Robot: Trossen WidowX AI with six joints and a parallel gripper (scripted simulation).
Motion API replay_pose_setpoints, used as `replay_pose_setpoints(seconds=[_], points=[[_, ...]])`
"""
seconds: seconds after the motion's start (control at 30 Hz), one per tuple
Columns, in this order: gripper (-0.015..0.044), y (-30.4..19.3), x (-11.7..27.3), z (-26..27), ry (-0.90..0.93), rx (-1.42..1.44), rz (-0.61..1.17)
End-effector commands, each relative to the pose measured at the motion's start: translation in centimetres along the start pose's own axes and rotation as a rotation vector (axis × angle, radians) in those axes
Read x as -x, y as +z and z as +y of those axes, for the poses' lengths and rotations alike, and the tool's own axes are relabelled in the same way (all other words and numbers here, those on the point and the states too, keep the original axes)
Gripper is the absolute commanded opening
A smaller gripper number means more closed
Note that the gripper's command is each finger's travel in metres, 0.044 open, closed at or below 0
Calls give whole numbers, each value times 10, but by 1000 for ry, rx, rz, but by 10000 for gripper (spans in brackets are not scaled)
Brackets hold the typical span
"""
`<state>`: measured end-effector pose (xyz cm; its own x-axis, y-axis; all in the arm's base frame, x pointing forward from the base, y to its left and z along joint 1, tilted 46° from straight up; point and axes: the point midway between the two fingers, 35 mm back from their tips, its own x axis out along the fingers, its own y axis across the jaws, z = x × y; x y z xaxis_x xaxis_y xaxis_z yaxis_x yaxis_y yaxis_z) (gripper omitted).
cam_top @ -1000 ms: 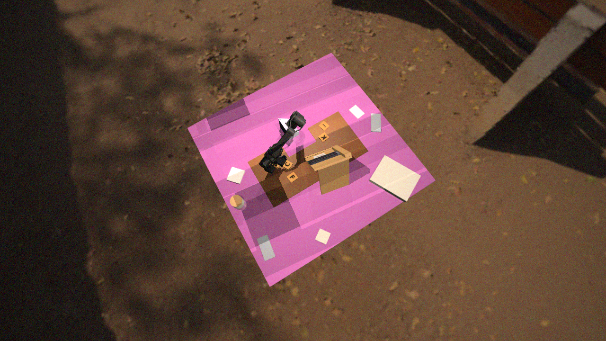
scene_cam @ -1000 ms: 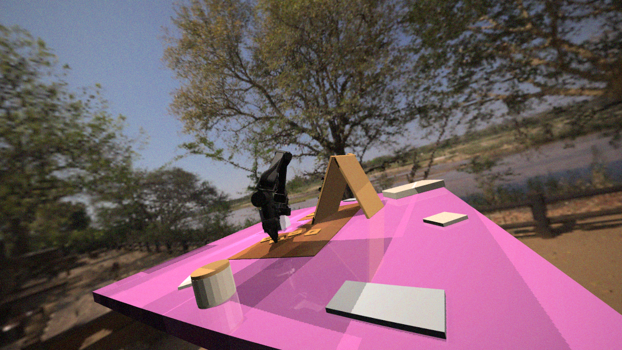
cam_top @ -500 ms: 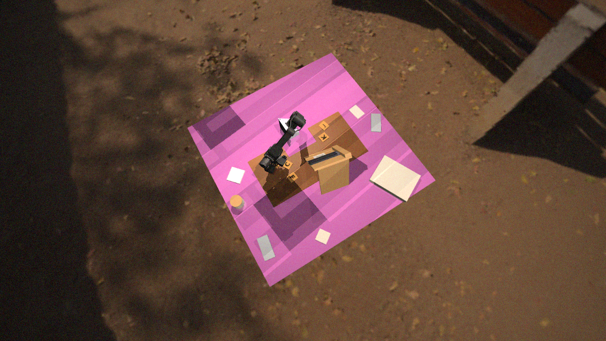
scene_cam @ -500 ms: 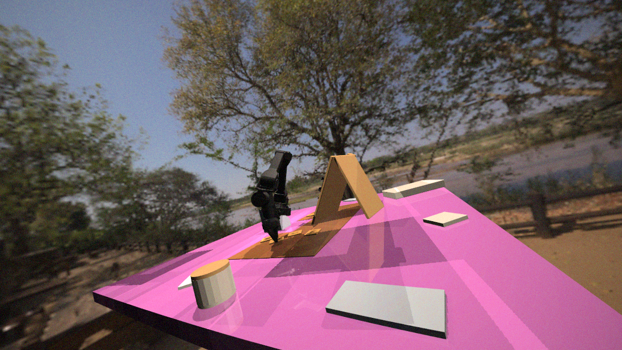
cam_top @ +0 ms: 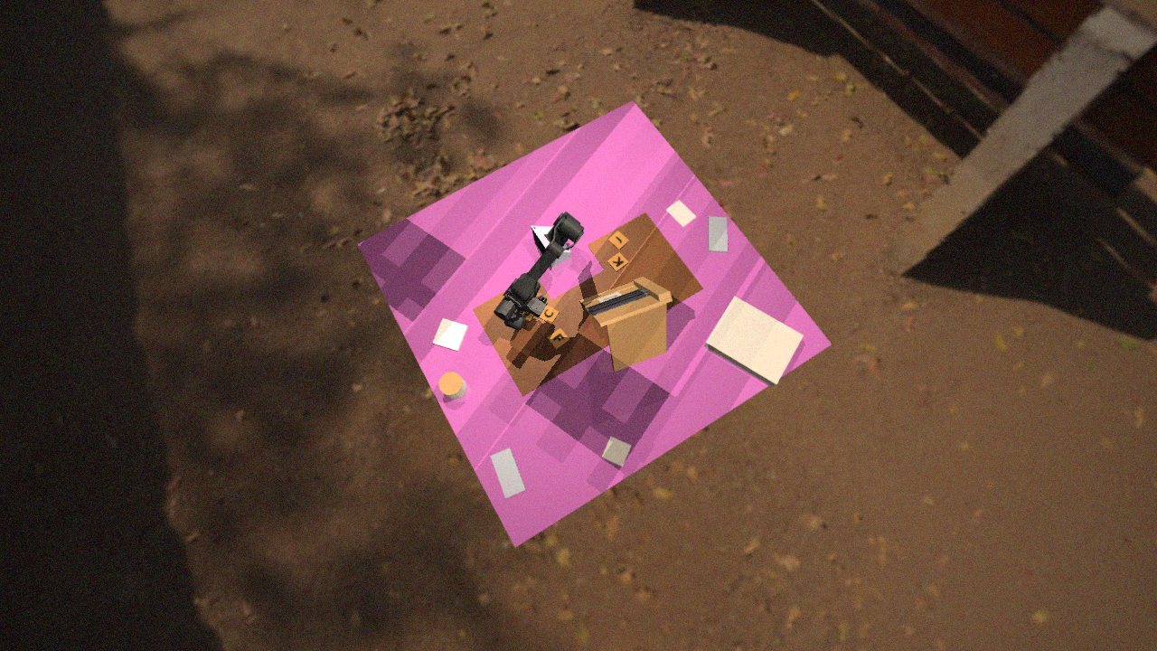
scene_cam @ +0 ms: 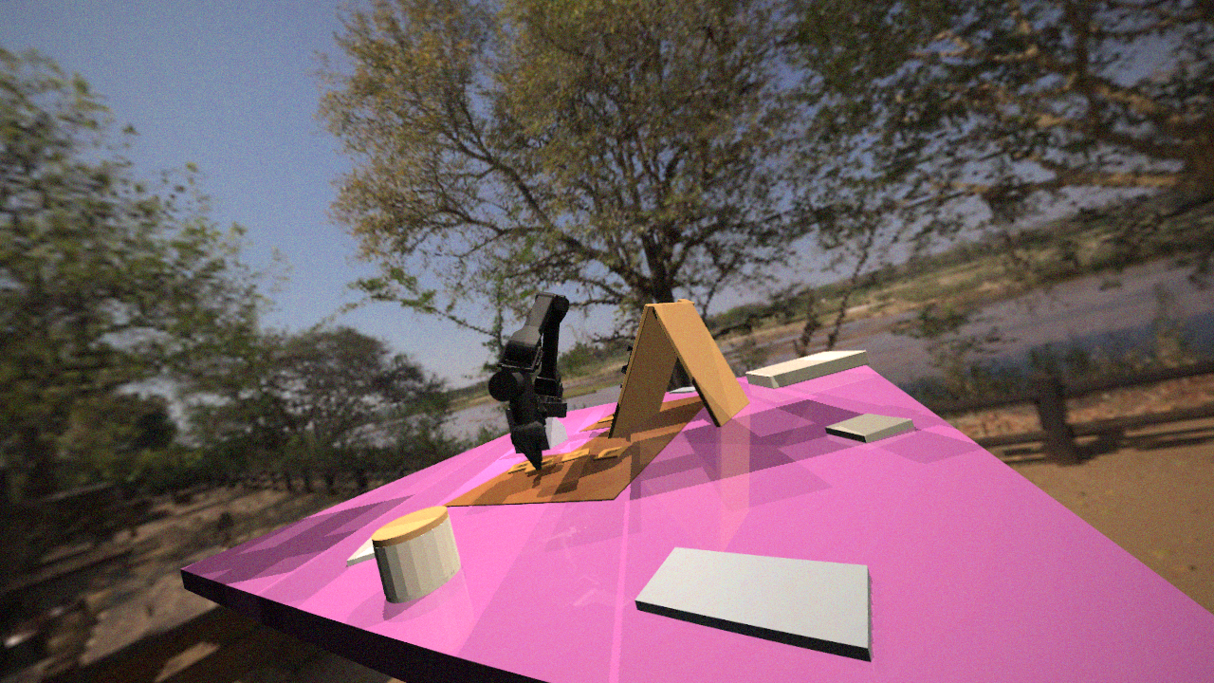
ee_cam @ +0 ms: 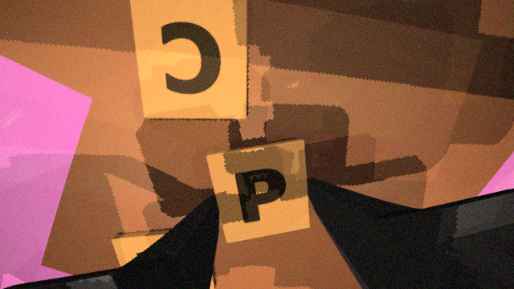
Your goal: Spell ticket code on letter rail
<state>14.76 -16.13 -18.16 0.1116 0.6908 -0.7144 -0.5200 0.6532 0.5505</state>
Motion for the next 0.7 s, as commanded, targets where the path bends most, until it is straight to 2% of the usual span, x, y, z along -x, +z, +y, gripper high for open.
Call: replay_pose_setpoints(seconds=[0.0,0.67], points=[[0,0,3,0,-2,4,4],[0,1,15,1,-2,3,4]])
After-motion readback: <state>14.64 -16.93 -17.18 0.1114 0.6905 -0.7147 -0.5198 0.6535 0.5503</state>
